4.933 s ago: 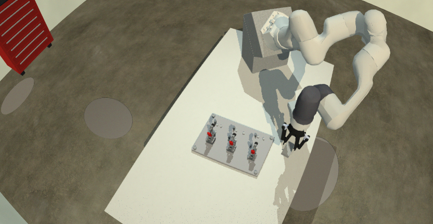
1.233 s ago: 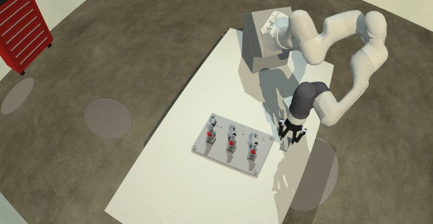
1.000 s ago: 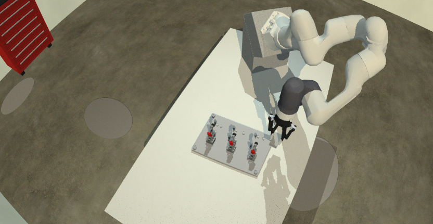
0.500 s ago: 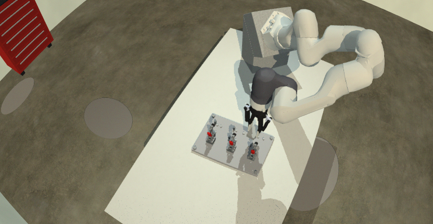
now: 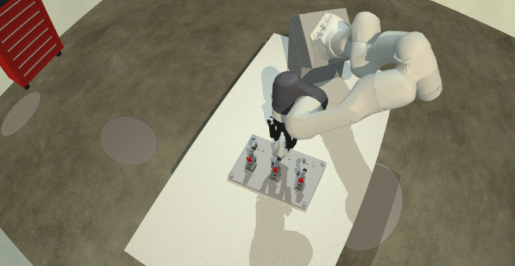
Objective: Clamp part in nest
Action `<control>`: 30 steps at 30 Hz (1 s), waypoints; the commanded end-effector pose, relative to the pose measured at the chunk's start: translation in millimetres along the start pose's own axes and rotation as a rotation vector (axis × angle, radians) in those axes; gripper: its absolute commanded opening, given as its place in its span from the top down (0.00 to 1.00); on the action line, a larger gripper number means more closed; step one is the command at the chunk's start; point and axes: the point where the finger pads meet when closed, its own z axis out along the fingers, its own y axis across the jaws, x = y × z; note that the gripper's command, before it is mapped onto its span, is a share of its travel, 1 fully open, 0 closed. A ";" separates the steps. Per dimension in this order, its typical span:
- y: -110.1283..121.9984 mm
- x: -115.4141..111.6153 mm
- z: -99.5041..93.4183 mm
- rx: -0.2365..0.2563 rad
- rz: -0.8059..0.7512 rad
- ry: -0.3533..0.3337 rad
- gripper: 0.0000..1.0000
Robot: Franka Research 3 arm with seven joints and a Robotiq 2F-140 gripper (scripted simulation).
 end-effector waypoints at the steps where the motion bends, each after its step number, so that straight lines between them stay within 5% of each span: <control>1: -41.5 -6.9 5.1 0.007 -0.148 0.010 1.00; 14: -93.1 -15.2 6.1 0.007 -0.148 0.010 1.00; 30: -97.9 -16.0 6.2 0.007 -0.148 0.010 1.00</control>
